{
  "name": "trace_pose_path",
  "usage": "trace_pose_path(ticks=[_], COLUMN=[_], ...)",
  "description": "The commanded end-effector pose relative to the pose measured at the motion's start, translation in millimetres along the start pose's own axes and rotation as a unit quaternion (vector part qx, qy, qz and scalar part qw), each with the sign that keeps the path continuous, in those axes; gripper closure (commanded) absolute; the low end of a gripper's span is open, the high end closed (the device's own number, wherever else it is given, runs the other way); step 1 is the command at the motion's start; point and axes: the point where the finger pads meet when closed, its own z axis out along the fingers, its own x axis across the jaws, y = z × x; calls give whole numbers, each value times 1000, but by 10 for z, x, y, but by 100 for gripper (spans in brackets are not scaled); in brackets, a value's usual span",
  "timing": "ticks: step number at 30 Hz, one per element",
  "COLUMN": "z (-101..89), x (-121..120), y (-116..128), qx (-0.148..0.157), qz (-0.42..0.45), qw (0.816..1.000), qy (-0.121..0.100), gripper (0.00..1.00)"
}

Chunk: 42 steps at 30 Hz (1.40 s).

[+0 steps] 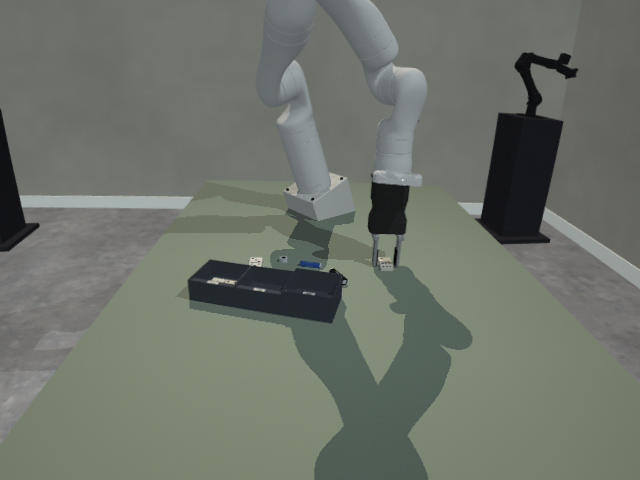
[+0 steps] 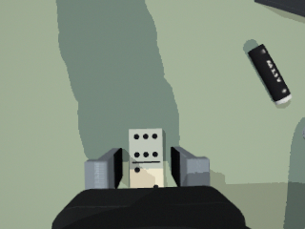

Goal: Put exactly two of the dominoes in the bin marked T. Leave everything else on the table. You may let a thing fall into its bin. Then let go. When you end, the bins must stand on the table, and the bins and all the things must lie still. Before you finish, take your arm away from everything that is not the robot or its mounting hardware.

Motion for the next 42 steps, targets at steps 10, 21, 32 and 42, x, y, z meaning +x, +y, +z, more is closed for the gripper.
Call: trace_pose_path(ticks=[10,21,32,42], z=[5,5,5,5], x=[-7,-7,-7,-7], y=[4,4,4,4], qx=[-1,-1,-1,-1], qz=[-1,-1,-1,-1], qw=[1000,1000,1000,1000], qy=[0,0,0,0], gripper=[21,51,51,51])
